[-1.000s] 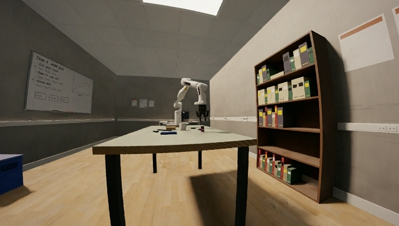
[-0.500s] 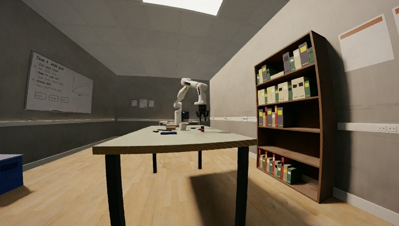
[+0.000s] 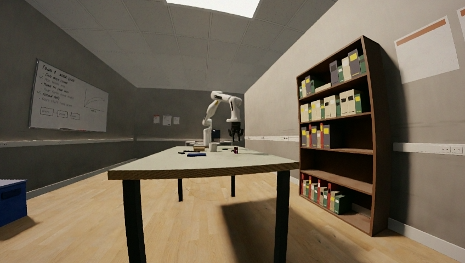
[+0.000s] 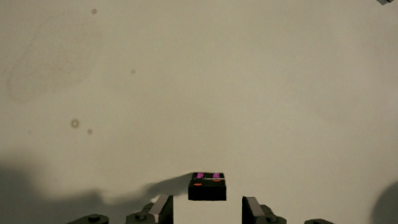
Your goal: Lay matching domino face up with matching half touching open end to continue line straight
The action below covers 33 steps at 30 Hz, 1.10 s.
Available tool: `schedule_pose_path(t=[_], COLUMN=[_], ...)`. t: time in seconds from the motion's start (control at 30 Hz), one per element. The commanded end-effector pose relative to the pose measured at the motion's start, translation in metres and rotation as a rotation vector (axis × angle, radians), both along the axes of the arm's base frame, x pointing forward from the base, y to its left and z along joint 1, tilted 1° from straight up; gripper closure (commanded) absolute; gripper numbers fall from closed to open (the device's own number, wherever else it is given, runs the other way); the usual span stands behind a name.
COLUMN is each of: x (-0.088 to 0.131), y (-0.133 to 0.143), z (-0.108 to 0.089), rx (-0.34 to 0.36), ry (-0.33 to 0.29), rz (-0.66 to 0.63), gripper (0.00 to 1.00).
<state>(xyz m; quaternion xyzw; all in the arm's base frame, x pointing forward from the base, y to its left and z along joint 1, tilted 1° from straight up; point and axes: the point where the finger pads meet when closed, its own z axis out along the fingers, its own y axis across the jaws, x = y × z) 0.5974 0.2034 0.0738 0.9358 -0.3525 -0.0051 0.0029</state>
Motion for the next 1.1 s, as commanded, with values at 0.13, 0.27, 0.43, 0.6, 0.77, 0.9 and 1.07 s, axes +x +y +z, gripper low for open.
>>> schedule_pose_path(t=[0.13, 0.27, 0.43, 0.6, 0.77, 0.9, 1.07], x=[0.001, 0.001, 0.001, 0.001, 0.001, 0.001, 0.001], y=[0.000, 0.000, 0.000, 0.000, 0.000, 0.000, 0.000], z=[0.000, -0.002, -0.006, -0.008, -0.013, -0.017, -0.022], rx=[0.001, 0.001, 0.001, 0.001, 0.001, 0.001, 0.001], ry=[-0.003, -0.003, -0.003, -0.003, -0.003, -0.003, -0.003], rz=[0.000, 0.000, 0.000, 0.000, 0.000, 0.000, 0.000], gripper=[0.51, 0.51, 0.51, 0.51, 0.51, 0.51, 0.51])
